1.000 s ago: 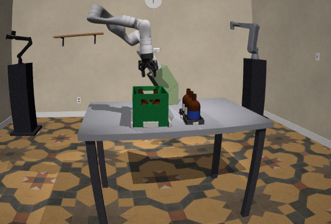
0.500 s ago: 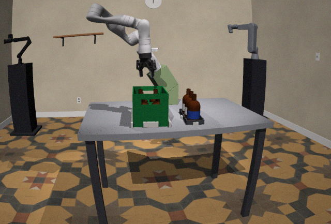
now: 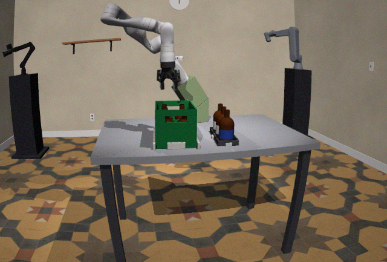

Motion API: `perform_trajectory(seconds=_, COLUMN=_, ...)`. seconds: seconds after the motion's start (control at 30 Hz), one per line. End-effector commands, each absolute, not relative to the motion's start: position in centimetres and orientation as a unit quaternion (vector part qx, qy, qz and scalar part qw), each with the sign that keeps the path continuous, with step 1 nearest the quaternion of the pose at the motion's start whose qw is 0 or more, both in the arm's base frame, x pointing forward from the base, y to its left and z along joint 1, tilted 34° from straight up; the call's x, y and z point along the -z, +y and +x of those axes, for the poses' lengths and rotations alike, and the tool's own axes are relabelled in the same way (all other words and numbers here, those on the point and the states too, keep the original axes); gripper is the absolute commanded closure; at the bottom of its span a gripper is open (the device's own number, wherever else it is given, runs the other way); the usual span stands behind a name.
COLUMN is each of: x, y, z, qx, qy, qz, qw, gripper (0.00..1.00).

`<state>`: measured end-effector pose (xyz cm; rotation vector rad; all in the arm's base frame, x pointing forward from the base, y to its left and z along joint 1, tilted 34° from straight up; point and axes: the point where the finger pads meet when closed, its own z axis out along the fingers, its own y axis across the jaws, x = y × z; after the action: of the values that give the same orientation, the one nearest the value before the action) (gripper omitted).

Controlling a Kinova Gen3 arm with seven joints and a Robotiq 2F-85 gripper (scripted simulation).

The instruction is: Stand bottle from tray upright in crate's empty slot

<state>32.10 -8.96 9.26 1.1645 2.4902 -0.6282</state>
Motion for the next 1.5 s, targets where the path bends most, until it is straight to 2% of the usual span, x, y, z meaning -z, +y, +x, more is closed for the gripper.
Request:
perform_trajectory(seconds=0.0, x=-9.6, y=-9.5, z=32.2, qx=0.225, qy=0.872, qz=0.402, qw=0.165, gripper=0.00)
perform_trajectory(seconds=1.0, x=-10.5, y=-10.6, z=31.8, qx=0.239, qy=0.874, qz=0.387, qw=0.172, gripper=0.00)
perform_trajectory(seconds=1.03, x=-10.5, y=-10.6, z=31.8, qx=0.239, qy=0.874, qz=0.387, qw=0.172, gripper=1.00)
perform_trajectory(seconds=1.47, x=-10.5, y=-10.6, z=31.8, qx=0.239, qy=0.874, qz=0.387, qw=0.172, gripper=1.00)
